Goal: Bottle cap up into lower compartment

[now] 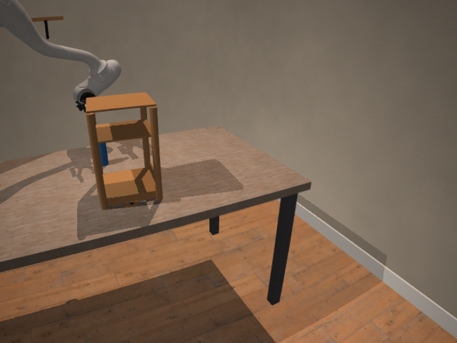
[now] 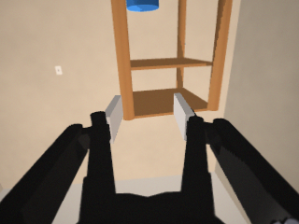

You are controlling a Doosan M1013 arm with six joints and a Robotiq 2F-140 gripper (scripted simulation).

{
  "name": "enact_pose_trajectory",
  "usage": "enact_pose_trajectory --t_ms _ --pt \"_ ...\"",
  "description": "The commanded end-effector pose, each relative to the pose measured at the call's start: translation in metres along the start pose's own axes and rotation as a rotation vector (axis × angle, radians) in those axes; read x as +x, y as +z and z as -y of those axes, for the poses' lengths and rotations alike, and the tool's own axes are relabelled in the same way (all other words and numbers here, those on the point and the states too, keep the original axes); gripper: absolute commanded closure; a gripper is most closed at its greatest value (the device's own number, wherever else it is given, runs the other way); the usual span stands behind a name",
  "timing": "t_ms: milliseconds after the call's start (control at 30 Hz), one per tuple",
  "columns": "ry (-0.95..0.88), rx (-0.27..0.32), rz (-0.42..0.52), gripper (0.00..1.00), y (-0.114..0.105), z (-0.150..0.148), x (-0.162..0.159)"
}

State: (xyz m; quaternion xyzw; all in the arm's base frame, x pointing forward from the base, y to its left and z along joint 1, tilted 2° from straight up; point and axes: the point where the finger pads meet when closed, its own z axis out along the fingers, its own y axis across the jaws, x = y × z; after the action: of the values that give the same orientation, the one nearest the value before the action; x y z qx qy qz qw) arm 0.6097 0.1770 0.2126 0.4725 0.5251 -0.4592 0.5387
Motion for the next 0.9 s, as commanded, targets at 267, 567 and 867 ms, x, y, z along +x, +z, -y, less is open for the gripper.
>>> enact_pose_trajectory --t_ms 267,567,867 --pt "0.0 0.0 0.0 0.57 0.0 0.0 0.023" --pt "0.0 0.0 0.0 0.57 0.0 0.0 0.044" --pt "0.0 0.0 0.0 0.57 0.0 0.0 0.072"
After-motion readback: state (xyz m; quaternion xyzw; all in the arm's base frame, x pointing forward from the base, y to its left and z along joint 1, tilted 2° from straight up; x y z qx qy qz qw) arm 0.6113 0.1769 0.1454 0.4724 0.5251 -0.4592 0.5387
